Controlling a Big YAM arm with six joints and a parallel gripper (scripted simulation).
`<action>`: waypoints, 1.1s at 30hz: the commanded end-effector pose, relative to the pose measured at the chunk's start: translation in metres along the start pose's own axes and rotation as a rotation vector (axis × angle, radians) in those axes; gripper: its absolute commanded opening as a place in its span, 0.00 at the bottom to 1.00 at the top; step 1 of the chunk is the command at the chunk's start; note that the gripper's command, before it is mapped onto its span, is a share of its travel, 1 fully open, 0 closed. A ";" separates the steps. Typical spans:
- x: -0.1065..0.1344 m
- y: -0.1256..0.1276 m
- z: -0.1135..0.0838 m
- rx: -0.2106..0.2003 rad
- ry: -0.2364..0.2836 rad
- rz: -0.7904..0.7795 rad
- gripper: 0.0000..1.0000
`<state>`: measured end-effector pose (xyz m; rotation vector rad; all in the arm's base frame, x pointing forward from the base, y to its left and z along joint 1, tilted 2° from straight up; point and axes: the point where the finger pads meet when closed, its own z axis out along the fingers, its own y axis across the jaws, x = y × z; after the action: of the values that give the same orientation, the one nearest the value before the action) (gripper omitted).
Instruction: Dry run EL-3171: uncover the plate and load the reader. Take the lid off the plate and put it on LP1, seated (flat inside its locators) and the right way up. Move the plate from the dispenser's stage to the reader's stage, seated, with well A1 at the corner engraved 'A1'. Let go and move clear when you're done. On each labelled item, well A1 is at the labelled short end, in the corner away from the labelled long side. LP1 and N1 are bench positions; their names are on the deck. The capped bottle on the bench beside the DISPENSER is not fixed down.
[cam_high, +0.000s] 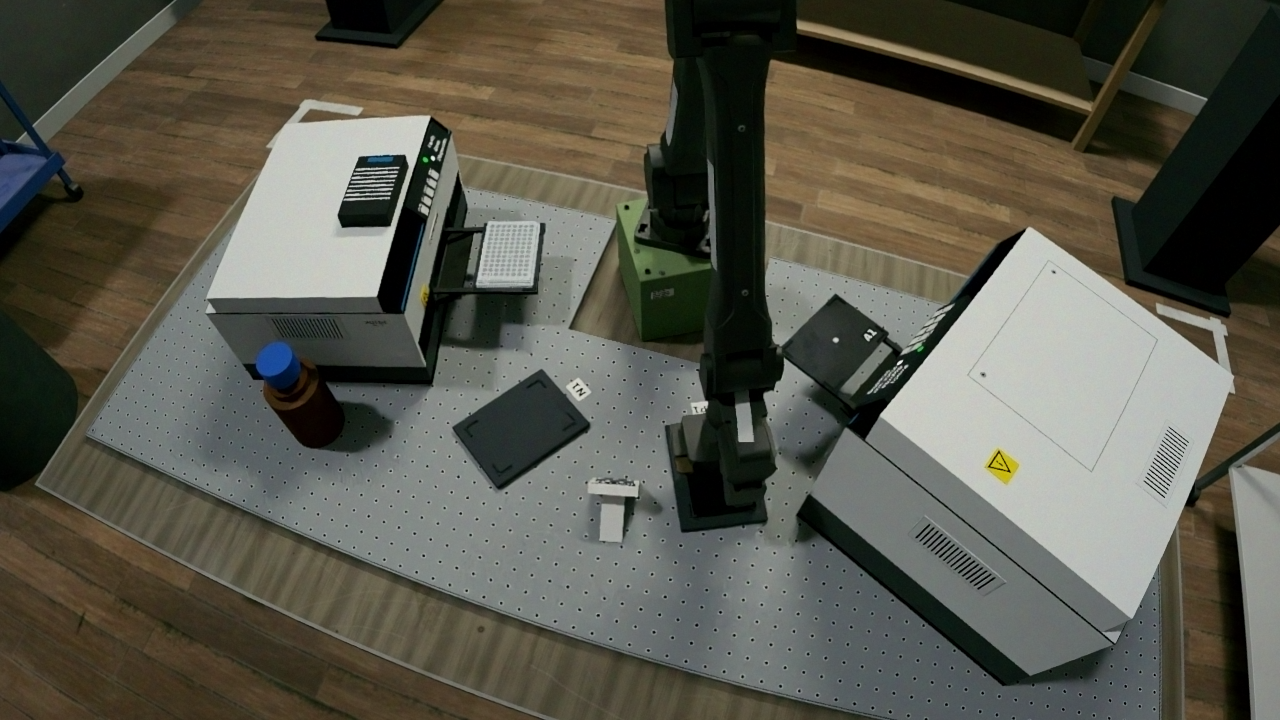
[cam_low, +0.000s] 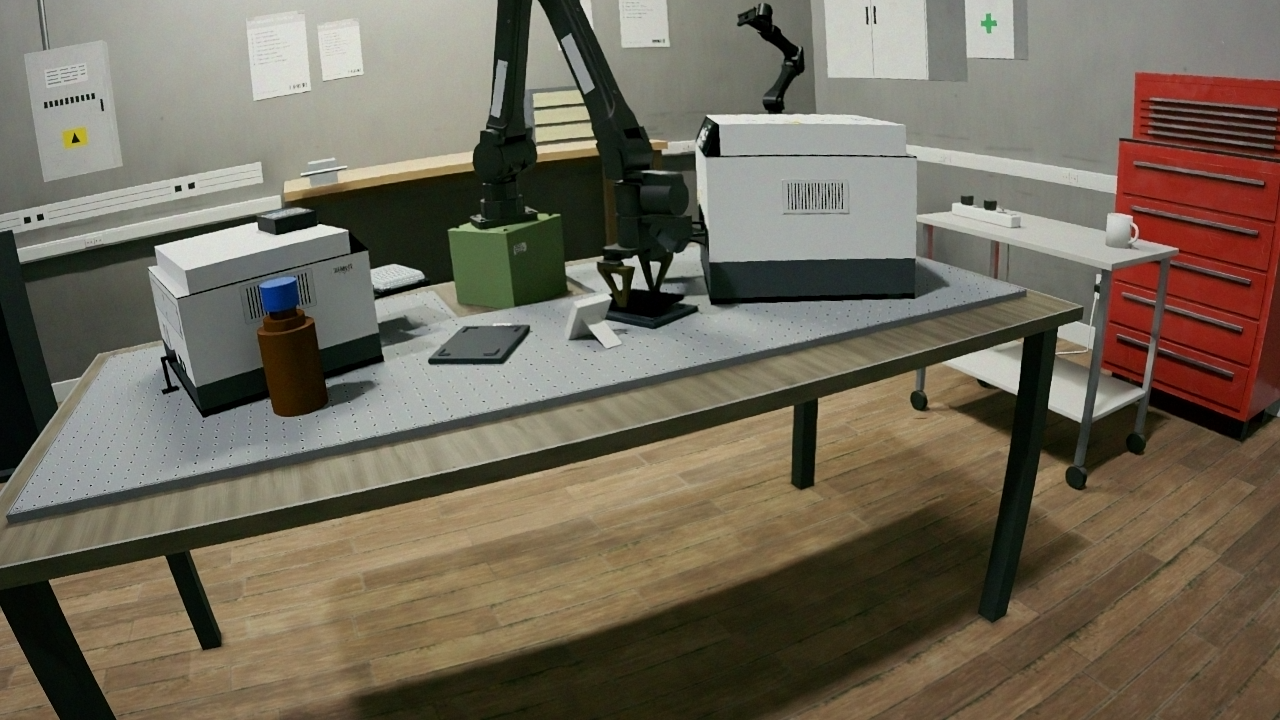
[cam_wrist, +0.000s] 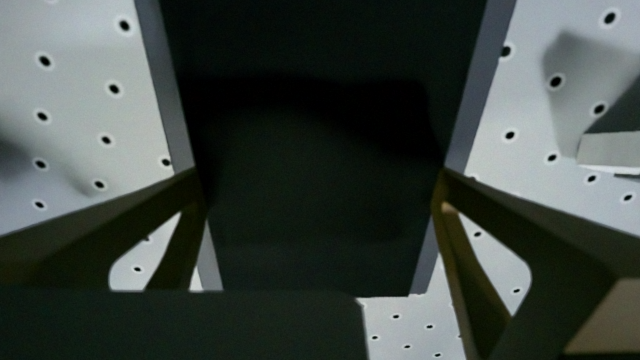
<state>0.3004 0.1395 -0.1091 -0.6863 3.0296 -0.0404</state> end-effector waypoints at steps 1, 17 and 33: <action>-0.022 0.003 -0.014 0.000 -0.054 0.001 0.85; -0.022 0.003 -0.010 0.000 -0.054 0.001 0.85; -0.021 0.003 -0.007 0.001 -0.052 0.001 0.85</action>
<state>0.3010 0.1398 -0.1091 -0.6854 3.0270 -0.0394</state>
